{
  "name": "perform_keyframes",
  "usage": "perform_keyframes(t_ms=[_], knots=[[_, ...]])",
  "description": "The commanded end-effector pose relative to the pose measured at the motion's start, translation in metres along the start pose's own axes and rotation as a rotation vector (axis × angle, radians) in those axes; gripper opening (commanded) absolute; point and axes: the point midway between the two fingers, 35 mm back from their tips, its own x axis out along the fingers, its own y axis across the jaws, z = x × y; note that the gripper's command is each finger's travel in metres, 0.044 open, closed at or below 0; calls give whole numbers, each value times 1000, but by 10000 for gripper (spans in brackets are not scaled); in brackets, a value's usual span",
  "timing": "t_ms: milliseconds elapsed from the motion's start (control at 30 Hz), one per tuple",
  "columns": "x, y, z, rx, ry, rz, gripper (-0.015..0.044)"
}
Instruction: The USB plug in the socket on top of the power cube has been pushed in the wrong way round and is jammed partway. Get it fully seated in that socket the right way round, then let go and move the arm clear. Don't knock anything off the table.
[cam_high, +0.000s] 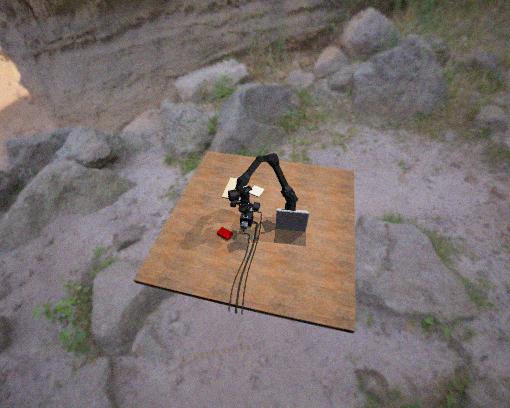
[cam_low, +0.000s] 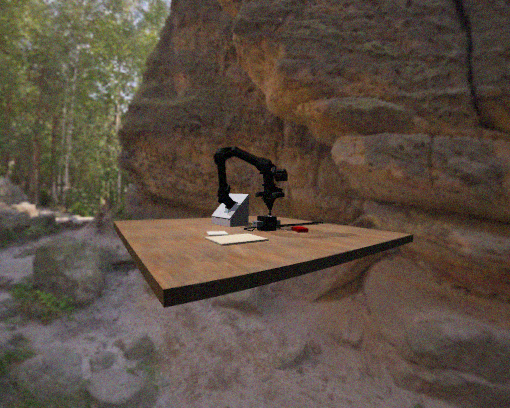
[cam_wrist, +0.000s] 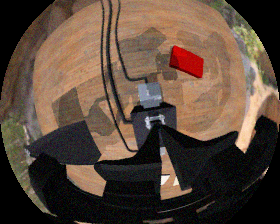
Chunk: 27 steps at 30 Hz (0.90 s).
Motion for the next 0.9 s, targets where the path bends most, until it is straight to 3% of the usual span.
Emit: perform_keyframes(t_ms=[0,867], knots=[[1,0,0,-3,2,-3,0],[4,0,-1,-3,3,-3,0]])
